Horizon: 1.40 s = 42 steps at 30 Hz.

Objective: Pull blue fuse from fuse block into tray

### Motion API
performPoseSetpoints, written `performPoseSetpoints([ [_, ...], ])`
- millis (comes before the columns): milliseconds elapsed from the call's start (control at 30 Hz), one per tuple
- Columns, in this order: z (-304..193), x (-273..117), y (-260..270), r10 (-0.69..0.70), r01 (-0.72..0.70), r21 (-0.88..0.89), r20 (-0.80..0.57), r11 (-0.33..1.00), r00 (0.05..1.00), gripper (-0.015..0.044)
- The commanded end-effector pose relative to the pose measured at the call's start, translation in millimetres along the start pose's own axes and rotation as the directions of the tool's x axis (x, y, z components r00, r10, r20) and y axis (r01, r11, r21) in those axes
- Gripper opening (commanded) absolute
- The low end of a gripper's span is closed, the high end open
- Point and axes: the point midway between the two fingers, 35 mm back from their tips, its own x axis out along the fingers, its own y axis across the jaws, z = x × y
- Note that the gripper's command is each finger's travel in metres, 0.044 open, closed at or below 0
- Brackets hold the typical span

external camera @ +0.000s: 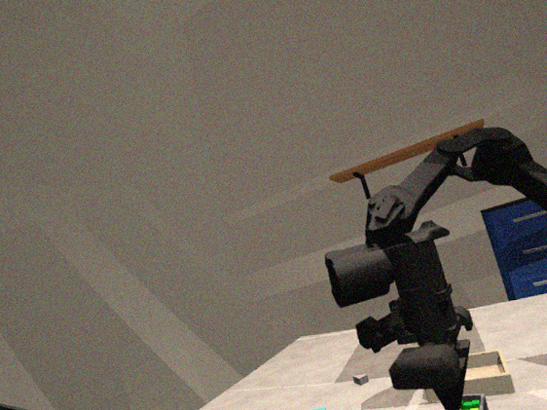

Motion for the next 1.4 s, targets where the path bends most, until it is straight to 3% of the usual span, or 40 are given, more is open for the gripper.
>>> performPoseSetpoints([
  [0, -1.0, 5.7, -0.8, -0.005, 0.005, -0.007, 0.000, 1.000, 1.000, 0.0074],
  [1367, -2.6, 28.7, -1.0, -0.007, 0.007, -0.007, 0.000, 1.000, 1.000, 0.0074],
])
